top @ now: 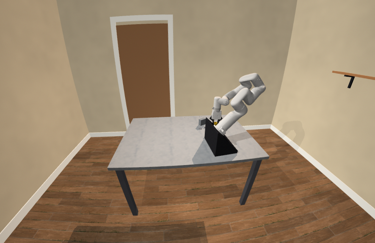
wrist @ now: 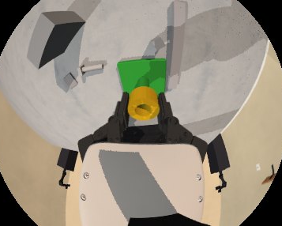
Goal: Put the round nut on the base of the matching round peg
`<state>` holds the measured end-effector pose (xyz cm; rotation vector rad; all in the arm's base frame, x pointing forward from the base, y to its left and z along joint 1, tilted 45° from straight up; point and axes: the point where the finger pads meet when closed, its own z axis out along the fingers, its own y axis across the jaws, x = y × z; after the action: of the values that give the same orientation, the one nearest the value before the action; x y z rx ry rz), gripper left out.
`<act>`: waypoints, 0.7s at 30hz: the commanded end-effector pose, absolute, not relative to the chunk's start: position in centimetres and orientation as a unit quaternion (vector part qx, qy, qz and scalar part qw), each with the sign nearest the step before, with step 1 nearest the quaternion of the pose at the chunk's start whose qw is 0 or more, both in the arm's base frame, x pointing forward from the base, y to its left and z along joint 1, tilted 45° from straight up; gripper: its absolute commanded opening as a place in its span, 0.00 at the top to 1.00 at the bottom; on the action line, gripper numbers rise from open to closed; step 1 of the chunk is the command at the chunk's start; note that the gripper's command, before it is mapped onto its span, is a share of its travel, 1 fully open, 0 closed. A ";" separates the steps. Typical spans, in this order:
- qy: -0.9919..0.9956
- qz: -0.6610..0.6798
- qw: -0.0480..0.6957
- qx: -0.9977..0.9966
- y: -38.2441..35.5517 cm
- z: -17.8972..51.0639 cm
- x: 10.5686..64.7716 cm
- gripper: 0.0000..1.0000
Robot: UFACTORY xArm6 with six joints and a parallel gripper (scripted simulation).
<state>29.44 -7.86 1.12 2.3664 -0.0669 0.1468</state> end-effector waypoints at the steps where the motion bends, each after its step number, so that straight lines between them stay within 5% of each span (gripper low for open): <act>1: -0.026 0.058 0.375 0.925 -7.8 1.2 29.5 1.00; 21: -0.026 0.060 0.377 0.924 -9.6 -0.5 29.9 1.00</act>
<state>29.66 -9.04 0.03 2.3631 -0.0673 0.1479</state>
